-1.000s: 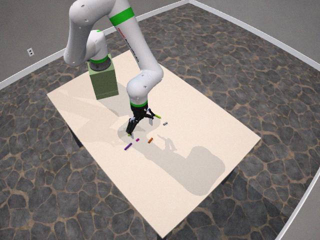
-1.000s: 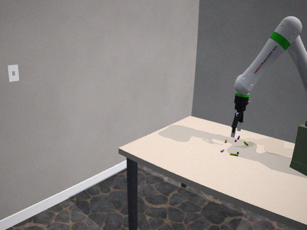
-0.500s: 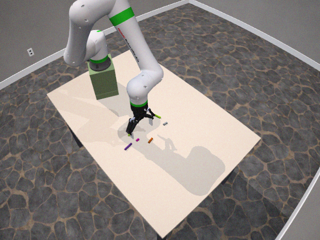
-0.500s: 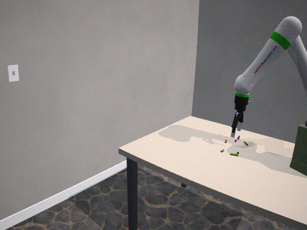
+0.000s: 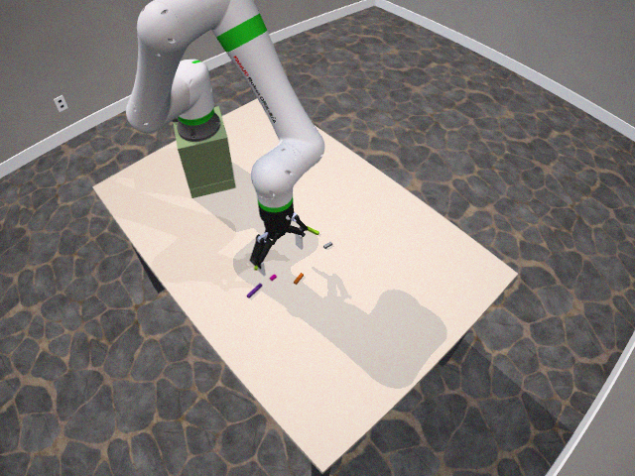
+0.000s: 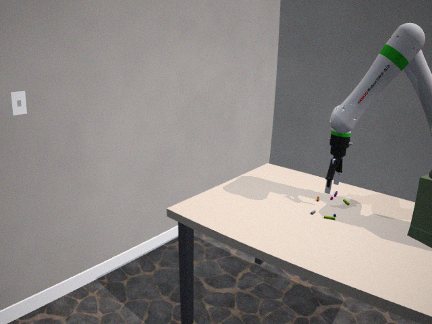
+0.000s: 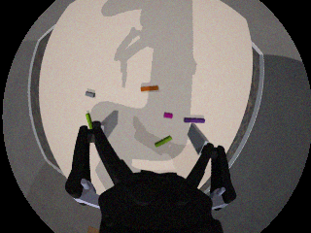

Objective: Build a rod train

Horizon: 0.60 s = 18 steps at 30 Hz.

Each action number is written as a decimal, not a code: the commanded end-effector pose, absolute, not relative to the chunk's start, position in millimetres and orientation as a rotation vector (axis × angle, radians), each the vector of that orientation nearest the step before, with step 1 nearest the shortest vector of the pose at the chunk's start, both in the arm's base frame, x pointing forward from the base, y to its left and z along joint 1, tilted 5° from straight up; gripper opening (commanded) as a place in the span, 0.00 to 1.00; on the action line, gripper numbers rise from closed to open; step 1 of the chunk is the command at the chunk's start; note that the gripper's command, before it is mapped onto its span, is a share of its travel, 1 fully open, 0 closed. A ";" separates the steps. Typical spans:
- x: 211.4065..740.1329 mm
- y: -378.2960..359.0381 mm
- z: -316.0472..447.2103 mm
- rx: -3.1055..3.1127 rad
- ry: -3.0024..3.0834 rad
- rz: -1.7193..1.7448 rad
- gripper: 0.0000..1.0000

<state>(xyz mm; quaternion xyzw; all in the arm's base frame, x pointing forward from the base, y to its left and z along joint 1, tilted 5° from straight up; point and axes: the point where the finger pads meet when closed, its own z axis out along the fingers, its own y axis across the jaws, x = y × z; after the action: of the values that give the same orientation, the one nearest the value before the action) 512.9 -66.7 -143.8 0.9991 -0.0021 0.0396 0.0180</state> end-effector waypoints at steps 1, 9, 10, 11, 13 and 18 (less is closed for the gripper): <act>513.0 -66.7 -143.7 3.103 -0.007 0.124 1.00; 513.0 -66.7 -143.7 3.103 -0.007 0.124 1.00; 513.0 -66.7 -143.7 3.103 -0.006 0.124 1.00; 513.0 -66.8 -143.6 3.103 -0.001 0.123 1.00; 513.0 -66.8 -143.6 3.103 -0.001 0.123 1.00; 512.9 -69.5 -141.8 3.092 0.192 0.119 1.00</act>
<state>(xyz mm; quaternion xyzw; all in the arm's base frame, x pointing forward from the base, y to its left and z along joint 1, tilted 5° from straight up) 512.9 -67.6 -143.1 0.9988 0.0207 0.0394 0.0197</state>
